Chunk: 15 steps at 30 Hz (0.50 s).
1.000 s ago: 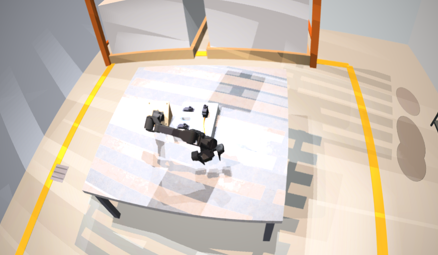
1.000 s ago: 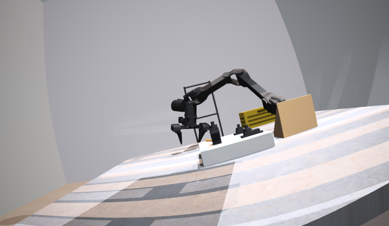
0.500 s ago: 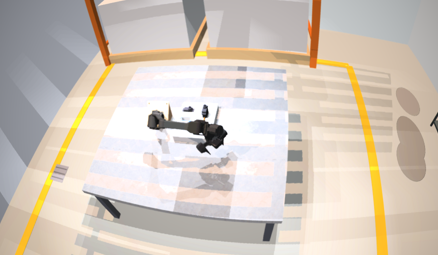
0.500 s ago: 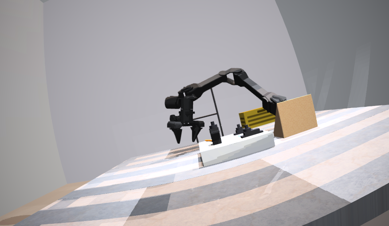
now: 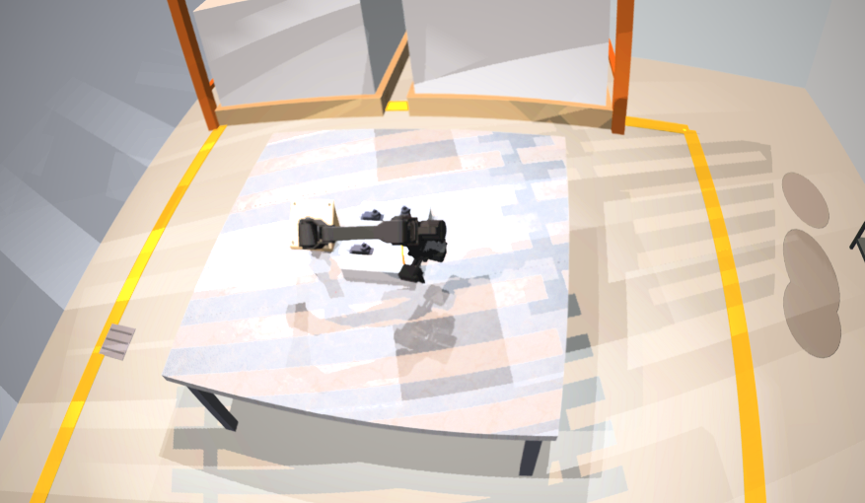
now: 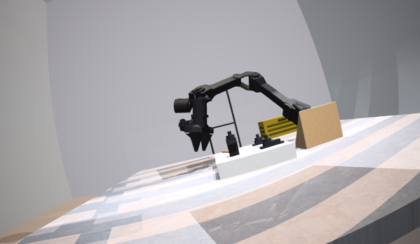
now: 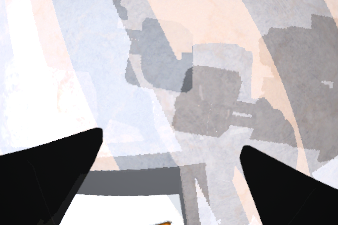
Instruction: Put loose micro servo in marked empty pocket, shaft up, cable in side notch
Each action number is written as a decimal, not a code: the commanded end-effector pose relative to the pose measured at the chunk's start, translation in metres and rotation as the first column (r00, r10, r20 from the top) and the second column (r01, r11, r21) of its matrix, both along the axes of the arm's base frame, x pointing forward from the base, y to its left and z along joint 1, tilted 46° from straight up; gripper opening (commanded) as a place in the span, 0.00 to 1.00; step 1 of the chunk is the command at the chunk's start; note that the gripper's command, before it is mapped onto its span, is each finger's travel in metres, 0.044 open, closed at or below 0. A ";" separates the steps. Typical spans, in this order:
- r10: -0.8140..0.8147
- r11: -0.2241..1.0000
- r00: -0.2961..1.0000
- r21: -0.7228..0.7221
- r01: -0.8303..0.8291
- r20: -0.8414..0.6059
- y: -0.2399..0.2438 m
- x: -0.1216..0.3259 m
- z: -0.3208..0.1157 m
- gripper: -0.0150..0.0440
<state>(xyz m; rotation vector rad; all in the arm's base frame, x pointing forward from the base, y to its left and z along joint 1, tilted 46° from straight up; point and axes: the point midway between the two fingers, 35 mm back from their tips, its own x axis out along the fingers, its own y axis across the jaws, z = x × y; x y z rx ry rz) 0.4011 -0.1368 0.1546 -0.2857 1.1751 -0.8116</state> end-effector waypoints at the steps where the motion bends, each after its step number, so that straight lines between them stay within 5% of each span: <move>1: 0.092 0.996 0.990 0.013 -0.091 -0.109 0.018 -0.001 -0.013 1.00; 15: 0.387 0.918 0.811 0.099 -0.385 -0.438 0.076 -0.010 -0.043 1.00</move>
